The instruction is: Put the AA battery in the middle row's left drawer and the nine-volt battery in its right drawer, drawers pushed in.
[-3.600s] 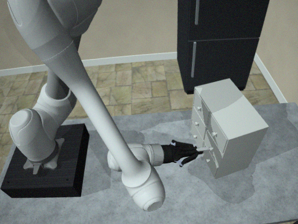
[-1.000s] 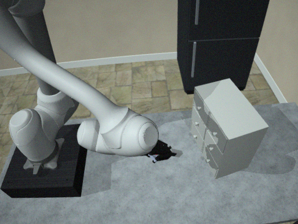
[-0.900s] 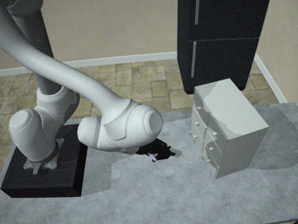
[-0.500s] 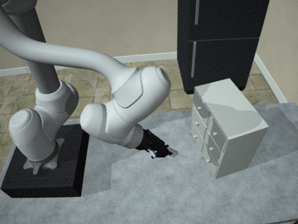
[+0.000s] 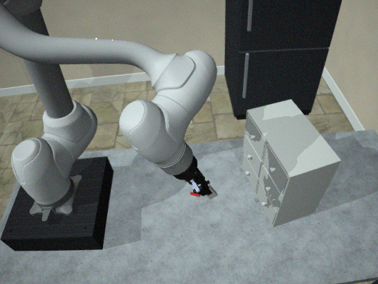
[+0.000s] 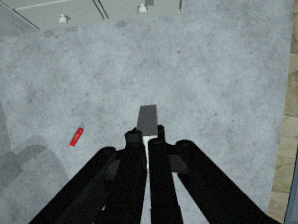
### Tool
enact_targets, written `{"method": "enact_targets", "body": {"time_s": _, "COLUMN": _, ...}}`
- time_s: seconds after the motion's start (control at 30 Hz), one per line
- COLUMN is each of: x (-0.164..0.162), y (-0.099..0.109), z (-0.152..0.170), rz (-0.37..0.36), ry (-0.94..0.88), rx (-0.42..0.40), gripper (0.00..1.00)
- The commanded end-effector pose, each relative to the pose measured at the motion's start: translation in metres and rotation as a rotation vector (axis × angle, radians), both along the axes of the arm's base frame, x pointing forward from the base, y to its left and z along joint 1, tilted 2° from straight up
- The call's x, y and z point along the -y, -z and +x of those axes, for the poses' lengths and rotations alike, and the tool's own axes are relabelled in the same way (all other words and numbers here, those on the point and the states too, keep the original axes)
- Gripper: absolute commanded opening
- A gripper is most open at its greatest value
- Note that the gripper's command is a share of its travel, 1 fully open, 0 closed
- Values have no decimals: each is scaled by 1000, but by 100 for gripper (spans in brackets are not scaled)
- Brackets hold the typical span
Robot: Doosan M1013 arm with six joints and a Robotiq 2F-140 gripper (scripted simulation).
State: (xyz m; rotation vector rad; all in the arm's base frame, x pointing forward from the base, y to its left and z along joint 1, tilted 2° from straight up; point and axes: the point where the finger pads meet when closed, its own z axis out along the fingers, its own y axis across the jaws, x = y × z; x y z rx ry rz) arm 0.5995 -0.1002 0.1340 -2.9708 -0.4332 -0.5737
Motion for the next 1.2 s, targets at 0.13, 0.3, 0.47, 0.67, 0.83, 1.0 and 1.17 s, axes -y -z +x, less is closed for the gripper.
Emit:
{"method": "enact_targets", "body": {"time_s": 0.13, "x": -1, "y": -14, "z": -12, "rz": -63, "ry": 1, "rx": -214, "gripper": 0}}
{"method": "enact_targets", "body": {"time_s": 0.3, "x": 2, "y": -22, "z": -19, "rz": -92, "ry": -2, "rx": -309, "gripper": 0}}
{"method": "enact_targets", "body": {"time_s": 0.47, "x": 3, "y": -27, "z": -24, "rz": -108, "ry": -4, "rx": -365, "gripper": 0}}
{"method": "enact_targets", "body": {"time_s": 0.67, "x": 4, "y": -29, "z": -26, "rz": -115, "ry": -4, "rx": -386, "gripper": 0}}
{"method": "enact_targets", "body": {"time_s": 0.83, "x": 4, "y": -30, "z": -26, "rz": -117, "ry": -4, "rx": -392, "gripper": 0}}
{"method": "enact_targets", "body": {"time_s": 1.0, "x": 4, "y": -30, "z": -26, "rz": -117, "ry": -4, "rx": -392, "gripper": 0}}
{"method": "enact_targets", "body": {"time_s": 1.17, "x": 4, "y": -30, "z": -26, "rz": -117, "ry": -4, "rx": -392, "gripper": 0}}
